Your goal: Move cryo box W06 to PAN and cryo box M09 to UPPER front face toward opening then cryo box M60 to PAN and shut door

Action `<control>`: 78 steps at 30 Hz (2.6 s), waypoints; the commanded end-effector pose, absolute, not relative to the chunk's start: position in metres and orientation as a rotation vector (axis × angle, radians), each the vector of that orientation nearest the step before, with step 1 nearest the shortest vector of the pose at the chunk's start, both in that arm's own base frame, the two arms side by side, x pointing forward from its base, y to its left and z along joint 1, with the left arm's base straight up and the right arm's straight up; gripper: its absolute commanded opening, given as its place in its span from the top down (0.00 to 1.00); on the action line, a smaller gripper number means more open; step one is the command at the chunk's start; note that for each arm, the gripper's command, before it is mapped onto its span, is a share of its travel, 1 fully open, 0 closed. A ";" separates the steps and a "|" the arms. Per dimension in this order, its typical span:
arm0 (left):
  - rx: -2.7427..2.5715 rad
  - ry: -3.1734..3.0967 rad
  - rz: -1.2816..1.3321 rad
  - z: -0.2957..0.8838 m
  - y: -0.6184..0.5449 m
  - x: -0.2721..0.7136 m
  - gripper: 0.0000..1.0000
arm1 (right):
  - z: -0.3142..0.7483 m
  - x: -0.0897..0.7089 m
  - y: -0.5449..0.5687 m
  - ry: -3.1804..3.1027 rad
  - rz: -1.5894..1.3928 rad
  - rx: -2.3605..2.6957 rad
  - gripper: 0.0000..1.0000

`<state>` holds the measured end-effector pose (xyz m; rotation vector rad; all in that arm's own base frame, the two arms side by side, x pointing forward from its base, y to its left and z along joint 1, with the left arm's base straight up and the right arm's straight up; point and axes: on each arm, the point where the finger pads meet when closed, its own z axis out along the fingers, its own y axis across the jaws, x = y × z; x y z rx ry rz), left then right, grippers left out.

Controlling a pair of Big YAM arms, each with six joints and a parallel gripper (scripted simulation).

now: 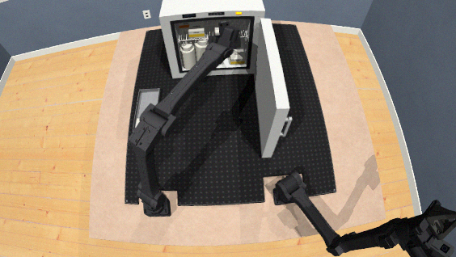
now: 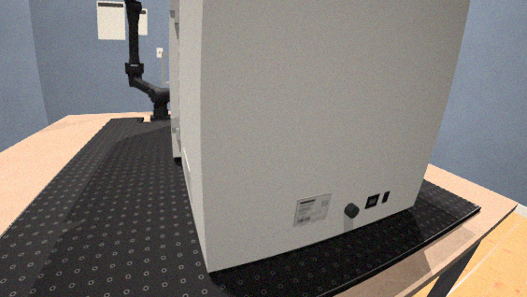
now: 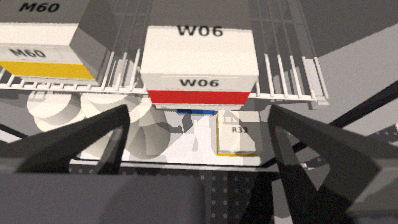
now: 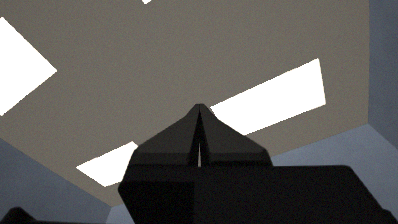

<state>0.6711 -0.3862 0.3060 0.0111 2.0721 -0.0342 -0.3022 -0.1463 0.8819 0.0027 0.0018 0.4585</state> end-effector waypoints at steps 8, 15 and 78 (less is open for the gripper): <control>0.016 2.057 -0.035 0.319 -0.389 0.690 0.00 | 0.885 -0.289 -0.139 0.031 0.448 -0.007 1.00; 0.011 2.052 -0.035 0.322 -0.386 0.697 0.00 | 0.885 -0.289 -0.139 0.031 0.448 -0.007 1.00; 0.029 2.058 -0.038 0.318 -0.397 0.717 0.23 | 0.885 -0.289 -0.139 0.031 0.448 -0.007 1.00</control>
